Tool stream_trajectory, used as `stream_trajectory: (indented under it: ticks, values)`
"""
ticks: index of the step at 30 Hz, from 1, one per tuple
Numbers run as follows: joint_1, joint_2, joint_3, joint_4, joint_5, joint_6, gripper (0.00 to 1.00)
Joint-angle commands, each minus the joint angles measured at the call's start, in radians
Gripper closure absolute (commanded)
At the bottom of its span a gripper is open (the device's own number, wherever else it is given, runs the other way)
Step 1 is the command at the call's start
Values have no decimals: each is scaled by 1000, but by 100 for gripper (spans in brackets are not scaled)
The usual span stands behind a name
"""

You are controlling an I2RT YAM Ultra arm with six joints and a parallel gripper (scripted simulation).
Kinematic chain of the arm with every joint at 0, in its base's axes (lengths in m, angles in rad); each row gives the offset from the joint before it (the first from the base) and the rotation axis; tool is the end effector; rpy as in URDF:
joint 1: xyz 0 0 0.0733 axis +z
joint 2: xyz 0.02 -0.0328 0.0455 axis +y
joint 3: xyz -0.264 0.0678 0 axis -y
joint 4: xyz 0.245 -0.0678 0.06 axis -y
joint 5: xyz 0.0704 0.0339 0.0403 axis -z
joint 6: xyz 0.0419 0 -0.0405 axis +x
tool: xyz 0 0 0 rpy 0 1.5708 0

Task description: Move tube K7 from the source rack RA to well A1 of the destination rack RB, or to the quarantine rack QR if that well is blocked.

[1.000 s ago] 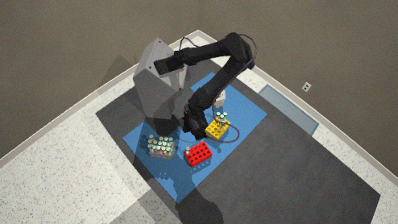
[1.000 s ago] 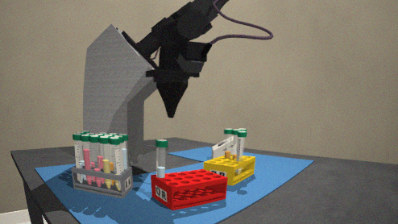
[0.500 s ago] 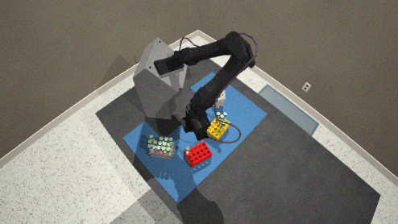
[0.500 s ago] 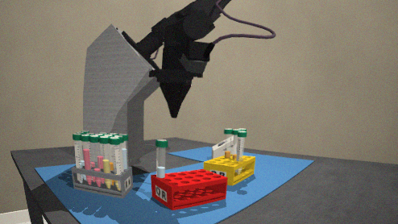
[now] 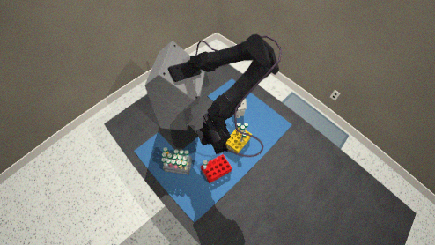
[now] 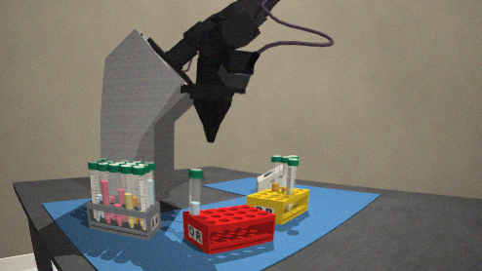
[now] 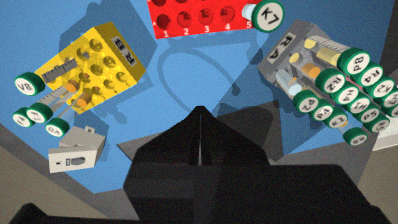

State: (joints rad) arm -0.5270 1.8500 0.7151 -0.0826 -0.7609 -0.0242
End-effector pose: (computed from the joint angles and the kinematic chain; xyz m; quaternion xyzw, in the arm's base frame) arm 0.2616 -0.1175 0.0812 0.1642 0.9015 0.3074 0.2565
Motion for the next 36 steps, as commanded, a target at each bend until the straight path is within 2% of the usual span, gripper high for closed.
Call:
stream_trajectory:
  ticks: [1,26,34,36]
  values:
    - [-19,-25,-23,13,7,11,100]
    - [-19,-25,-23,13,7,11,100]
    - [-16,-29,-28,18,9,-255,100]
    - [-16,-29,-28,18,9,-255,100]
